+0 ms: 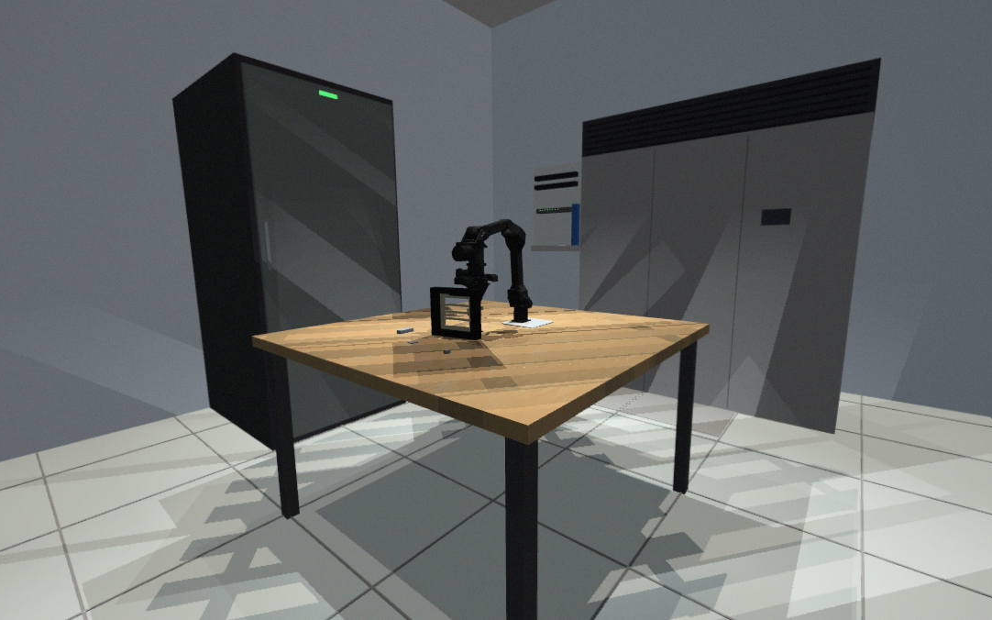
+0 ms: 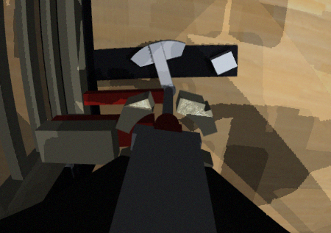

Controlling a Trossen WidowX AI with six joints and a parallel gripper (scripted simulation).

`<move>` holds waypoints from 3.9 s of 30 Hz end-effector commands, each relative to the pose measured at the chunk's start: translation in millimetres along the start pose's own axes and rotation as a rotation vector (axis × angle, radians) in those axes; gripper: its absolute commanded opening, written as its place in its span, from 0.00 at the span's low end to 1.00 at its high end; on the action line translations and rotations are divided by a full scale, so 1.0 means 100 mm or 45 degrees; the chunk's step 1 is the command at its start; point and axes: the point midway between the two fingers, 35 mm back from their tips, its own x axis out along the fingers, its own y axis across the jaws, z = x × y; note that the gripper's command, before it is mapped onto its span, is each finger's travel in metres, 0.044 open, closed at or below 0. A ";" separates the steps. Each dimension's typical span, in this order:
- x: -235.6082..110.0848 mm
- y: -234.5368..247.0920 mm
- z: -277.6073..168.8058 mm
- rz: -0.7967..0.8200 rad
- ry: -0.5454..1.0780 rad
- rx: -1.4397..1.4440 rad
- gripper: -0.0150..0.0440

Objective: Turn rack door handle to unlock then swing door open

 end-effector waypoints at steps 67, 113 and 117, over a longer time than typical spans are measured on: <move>0.00 -0.50 0.65 -0.012 -0.009 -1.240 0.28; -0.01 -0.54 1.50 -0.026 -0.013 -2.079 0.28; -0.02 -0.51 1.58 -0.027 -0.013 -2.158 0.28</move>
